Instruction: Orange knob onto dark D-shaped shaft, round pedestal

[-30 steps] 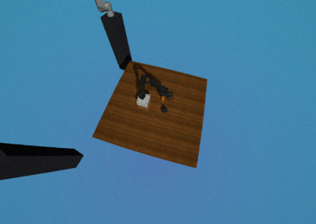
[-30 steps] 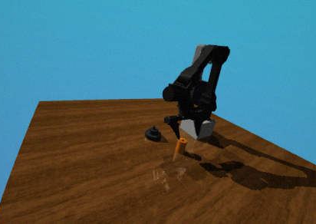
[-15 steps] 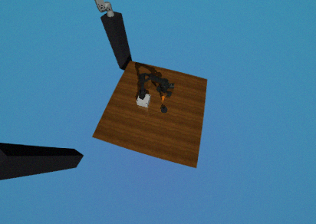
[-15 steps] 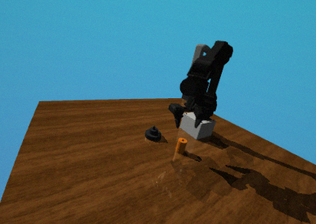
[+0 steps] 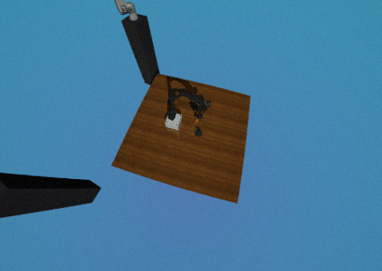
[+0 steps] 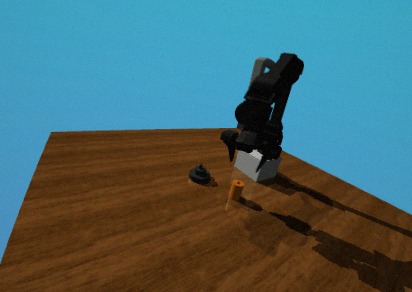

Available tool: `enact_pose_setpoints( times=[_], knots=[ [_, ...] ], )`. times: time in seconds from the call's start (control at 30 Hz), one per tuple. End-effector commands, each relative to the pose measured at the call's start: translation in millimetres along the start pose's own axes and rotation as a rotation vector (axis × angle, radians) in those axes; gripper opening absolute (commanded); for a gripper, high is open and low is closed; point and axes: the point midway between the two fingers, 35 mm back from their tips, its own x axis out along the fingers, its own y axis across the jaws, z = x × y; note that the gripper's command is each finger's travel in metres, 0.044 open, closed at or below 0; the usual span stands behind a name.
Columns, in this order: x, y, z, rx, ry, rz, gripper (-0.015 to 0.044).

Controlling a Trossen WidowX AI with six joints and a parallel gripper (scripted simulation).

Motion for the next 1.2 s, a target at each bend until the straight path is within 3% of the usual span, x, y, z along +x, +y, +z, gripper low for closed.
enact_pose_setpoints(
  times=[0.0,0.33,0.5,1.17],
  knots=[
    [0.8,-0.2,-0.5,0.387,0.0,-0.004,0.044],
    [0.5,-0.9,0.1,0.387,0.0,-0.005,0.044],
    [34.4,-1.0,-0.1,0.387,0.0,-0.005,0.044],
    [65.1,-1.2,1.3,0.388,0.0,-0.005,0.044]
  ],
)
